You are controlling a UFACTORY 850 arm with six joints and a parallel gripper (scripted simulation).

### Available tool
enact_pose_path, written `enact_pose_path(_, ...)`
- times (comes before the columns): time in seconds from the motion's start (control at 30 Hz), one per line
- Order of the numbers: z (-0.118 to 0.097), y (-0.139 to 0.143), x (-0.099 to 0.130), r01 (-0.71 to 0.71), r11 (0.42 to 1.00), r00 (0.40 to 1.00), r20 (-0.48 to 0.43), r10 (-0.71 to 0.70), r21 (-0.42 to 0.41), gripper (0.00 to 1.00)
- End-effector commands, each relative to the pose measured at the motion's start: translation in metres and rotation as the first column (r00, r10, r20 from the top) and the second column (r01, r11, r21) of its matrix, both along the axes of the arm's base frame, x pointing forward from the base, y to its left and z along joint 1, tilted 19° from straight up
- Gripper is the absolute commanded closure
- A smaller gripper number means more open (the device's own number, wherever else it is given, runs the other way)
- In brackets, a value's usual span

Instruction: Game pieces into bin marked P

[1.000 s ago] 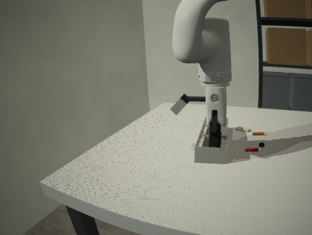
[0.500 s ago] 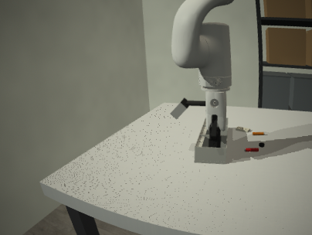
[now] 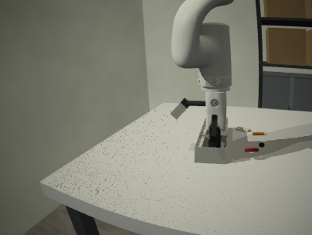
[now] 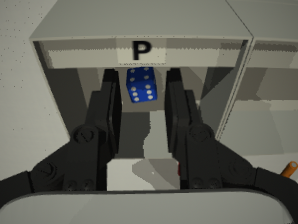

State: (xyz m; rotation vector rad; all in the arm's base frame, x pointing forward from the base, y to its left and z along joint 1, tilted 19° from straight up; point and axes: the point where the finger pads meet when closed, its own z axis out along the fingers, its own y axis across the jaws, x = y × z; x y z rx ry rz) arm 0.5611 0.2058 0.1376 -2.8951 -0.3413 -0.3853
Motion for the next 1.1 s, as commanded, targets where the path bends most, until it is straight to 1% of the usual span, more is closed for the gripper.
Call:
enact_pose_path(0.0,0.001,0.0,0.001,0.0,1.0,1.0,0.002,0.0,0.001,0.7)
enact_pose_path(0.17,0.001,0.0,0.001,0.0,1.0,1.0,0.002,0.0,0.001,0.7)
enact_pose_path(0.57,0.013,-0.003,-0.002,0.0,1.0,1.0,0.002,0.0,0.001,0.7)
enact_pose_path(1.0,0.029,-0.007,-0.006,0.0,1.0,1.0,0.002,0.0,0.001,0.7)
enact_pose_path(1.07,0.039,-0.009,-0.009,0.0,1.0,1.0,0.002,0.0,0.001,0.7)
